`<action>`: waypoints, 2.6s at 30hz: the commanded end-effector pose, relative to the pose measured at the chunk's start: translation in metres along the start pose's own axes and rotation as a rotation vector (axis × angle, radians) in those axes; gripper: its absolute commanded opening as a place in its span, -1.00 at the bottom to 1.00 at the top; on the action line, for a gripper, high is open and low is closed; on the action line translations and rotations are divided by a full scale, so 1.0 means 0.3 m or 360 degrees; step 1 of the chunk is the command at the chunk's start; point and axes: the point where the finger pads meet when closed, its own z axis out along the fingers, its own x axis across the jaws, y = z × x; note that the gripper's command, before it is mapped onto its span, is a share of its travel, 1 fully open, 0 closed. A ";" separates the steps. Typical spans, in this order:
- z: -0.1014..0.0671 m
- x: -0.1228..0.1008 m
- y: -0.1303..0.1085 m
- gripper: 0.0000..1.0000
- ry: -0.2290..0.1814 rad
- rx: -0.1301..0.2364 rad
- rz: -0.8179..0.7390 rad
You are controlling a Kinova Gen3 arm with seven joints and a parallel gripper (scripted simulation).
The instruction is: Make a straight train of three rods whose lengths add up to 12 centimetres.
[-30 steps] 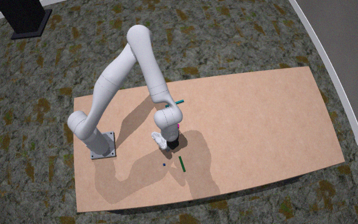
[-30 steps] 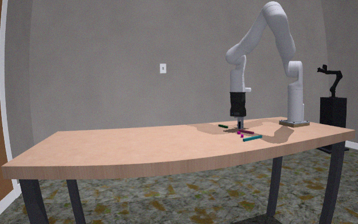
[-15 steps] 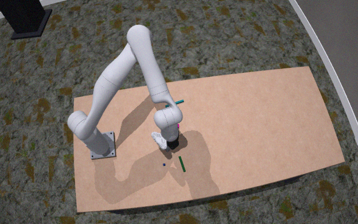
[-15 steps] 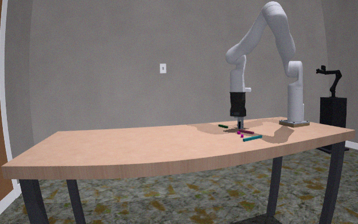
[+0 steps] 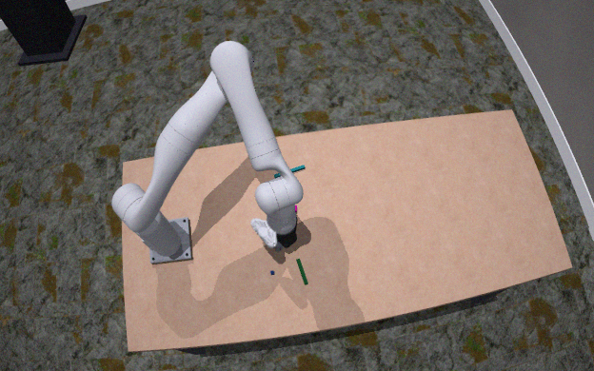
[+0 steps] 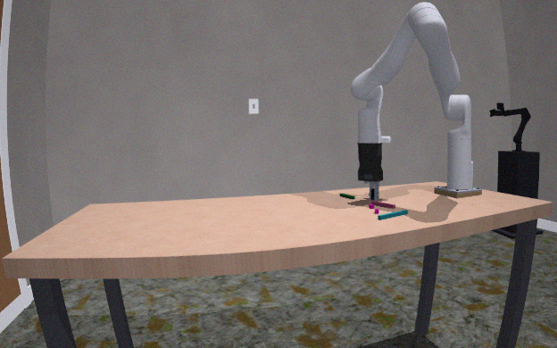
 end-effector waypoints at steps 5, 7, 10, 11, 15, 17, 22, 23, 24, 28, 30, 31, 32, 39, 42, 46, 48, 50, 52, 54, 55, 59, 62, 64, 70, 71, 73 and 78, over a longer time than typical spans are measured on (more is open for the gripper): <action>-0.001 -0.001 0.001 -0.40 -0.0001 -0.0002 0.0000; -0.001 -0.001 0.001 -0.28 -0.0001 -0.0002 0.0000; -0.001 -0.001 0.001 -0.16 -0.0001 -0.0002 0.0000; -0.001 -0.001 0.001 -0.16 -0.0001 -0.0002 0.0000; -0.001 -0.001 0.001 0.07 -0.0001 -0.0002 0.0000; -0.001 -0.001 0.001 0.07 -0.0001 -0.0002 0.0000; -0.001 -0.001 0.001 0.07 -0.0001 -0.0002 0.0000; -0.001 -0.001 0.001 0.07 -0.0001 -0.0002 0.0000; -0.001 -0.001 0.001 0.07 -0.0001 -0.0002 0.0000; -0.004 -0.001 0.001 0.07 -0.0001 -0.0002 0.0000; -0.011 -0.001 0.001 0.07 -0.0001 -0.0002 0.0000; -0.017 -0.001 0.001 0.07 -0.0001 -0.0002 0.0000; -0.025 -0.001 0.001 0.07 -0.0001 -0.0002 0.0000; -0.091 -0.001 0.001 0.07 -0.0001 -0.0002 0.0000; -0.144 -0.001 0.001 0.07 -0.0001 -0.0002 0.0000; -0.216 -0.001 0.001 0.07 -0.0001 -0.0002 0.0000; -0.248 -0.001 0.001 0.07 -0.0001 -0.0002 0.0000; -0.273 -0.001 0.001 0.07 -0.0001 -0.0002 0.0000; -0.282 -0.001 0.001 0.07 -0.0001 -0.0002 0.0000; -0.290 -0.001 0.001 0.07 -0.0001 -0.0002 0.0000; -0.295 -0.001 0.001 0.07 -0.0001 -0.0002 0.0000; -0.301 -0.001 0.001 0.07 -0.0001 -0.0002 0.0000; -0.301 -0.001 0.001 1.00 -0.0001 -0.0002 0.0000; -0.301 -0.001 0.001 1.00 -0.0001 -0.0002 0.0000; -0.301 -0.001 0.001 1.00 -0.0001 -0.0002 0.0000; -0.301 -0.001 0.001 1.00 -0.0001 -0.0002 0.0000; -0.301 -0.001 0.001 1.00 -0.0001 -0.0002 0.0000; -0.301 -0.001 0.001 1.00 -0.0001 -0.0002 0.0000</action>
